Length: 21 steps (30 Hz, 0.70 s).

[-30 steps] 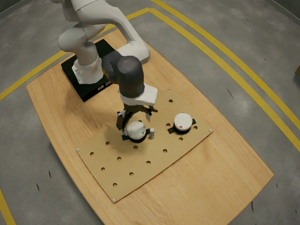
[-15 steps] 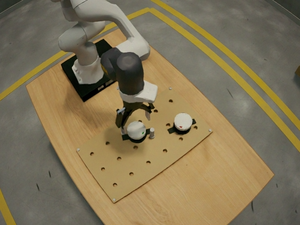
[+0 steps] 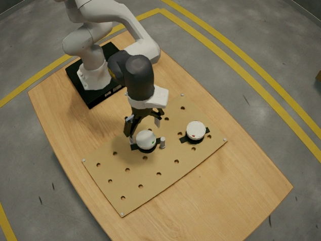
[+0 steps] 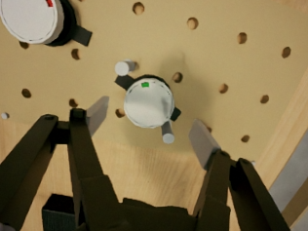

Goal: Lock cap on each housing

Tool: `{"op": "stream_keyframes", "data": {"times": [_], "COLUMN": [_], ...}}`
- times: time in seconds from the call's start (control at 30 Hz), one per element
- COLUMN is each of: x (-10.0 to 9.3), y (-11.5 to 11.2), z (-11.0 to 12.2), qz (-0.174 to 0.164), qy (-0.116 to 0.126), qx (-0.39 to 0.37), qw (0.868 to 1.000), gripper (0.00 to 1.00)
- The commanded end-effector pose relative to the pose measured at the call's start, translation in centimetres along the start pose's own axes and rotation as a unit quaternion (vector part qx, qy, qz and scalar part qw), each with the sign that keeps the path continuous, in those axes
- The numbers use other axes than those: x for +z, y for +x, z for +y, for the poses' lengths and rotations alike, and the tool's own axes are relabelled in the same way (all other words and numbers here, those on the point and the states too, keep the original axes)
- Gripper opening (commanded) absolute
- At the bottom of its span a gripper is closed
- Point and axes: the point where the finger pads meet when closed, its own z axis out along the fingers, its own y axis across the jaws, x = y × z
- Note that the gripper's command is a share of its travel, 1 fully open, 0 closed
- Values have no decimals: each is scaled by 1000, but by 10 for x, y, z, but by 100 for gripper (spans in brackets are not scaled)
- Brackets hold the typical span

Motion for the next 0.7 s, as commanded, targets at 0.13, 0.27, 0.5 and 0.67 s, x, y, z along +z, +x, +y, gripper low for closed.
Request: {"op": "stream_keyframes", "data": {"times": [0.13,0.27,0.5,0.67], "x": [-1,-1,-1,-1], "y": [-4,-4,-4,-4], "z": [-2,-2,-2,-2], "qz": [0,0,0,0], "qy": [2,3,3,3], "qx": [-200,-214,-214,-214], "qw": [980,977,977,977], "gripper": [78,78,78,78]}}
